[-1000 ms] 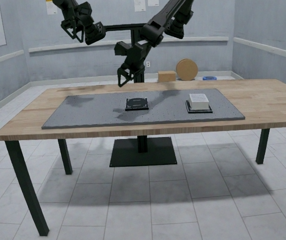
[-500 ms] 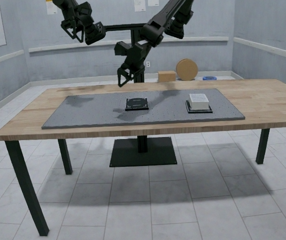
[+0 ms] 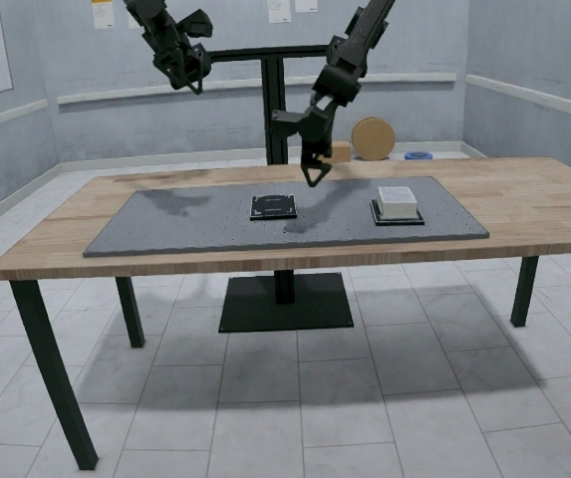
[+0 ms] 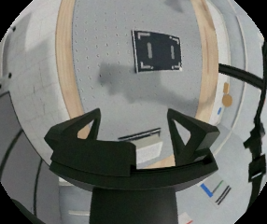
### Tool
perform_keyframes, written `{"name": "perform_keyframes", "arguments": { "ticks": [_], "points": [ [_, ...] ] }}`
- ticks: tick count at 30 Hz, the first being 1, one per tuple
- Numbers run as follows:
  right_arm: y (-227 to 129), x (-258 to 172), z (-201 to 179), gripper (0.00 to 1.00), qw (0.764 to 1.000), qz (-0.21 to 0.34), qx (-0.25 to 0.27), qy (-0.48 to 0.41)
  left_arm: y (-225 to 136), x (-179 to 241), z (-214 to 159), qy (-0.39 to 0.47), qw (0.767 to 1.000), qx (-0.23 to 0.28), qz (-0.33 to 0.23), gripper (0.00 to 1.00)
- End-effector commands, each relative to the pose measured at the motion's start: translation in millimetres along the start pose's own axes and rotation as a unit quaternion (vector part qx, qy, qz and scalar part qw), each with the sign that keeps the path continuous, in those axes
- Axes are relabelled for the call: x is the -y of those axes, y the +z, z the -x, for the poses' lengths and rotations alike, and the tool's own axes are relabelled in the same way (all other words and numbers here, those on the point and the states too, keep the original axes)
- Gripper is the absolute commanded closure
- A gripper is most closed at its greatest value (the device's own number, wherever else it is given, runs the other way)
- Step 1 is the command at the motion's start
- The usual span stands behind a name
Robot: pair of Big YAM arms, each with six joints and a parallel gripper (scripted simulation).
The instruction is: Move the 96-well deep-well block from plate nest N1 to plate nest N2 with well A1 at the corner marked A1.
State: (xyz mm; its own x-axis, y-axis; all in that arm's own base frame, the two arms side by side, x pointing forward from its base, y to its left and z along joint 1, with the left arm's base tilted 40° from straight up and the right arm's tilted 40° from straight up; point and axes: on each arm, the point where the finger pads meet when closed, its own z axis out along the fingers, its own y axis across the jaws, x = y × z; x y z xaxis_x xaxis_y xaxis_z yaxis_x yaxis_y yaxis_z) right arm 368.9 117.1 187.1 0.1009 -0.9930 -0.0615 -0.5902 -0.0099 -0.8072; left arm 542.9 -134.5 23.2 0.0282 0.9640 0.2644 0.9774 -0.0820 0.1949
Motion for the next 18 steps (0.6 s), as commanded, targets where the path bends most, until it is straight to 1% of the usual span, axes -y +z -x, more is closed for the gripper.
{"name": "perform_keyframes", "arguments": {
  "ticks": [1, 4, 6, 9, 14, 16, 18],
  "points": [
    [18.9, 6.6, 15.2, 0.00, 0.999, -0.019, 0.008, 0.037, -13.5, -1.3, -27.0, -0.098, 0.995, -0.008, 0.004, 0.00],
    [38.7, 0.3, 41.8, 0.00, 0.997, -0.030, 0.031, 0.059, -5.0, 8.1, -63.9, -0.192, 0.980, -0.042, 0.020, 0.00],
    [51.4, -16.6, 57.3, 0.00, 0.996, -0.028, 0.044, 0.066, 0.1, 14.3, -87.4, -0.245, 0.967, -0.062, 0.035, 0.00],
    [65.4, -18.8, 85.9, 0.00, 0.993, -0.041, 0.069, 0.083, 6.0, 20.7, -115.1, -0.315, 0.944, -0.076, 0.060, 0.00],
    [83.5, -57.1, 122.6, 0.00, 0.988, -0.039, 0.103, 0.108, 13.6, 27.8, -149.5, -0.426, 0.896, -0.073, 0.104, 0.00],
    [89.5, -58.8, 144.8, 0.00, 0.983, -0.050, 0.125, 0.125, 16.4, 30.4, -160.7, -0.469, 0.873, -0.062, 0.120, 0.00],
    [89.5, -58.8, 144.8, 0.00, 0.983, -0.050, 0.125, 0.125, 16.4, 30.4, -160.7, -0.469, 0.873, -0.062, 0.120, 0.00]
  ]
}}
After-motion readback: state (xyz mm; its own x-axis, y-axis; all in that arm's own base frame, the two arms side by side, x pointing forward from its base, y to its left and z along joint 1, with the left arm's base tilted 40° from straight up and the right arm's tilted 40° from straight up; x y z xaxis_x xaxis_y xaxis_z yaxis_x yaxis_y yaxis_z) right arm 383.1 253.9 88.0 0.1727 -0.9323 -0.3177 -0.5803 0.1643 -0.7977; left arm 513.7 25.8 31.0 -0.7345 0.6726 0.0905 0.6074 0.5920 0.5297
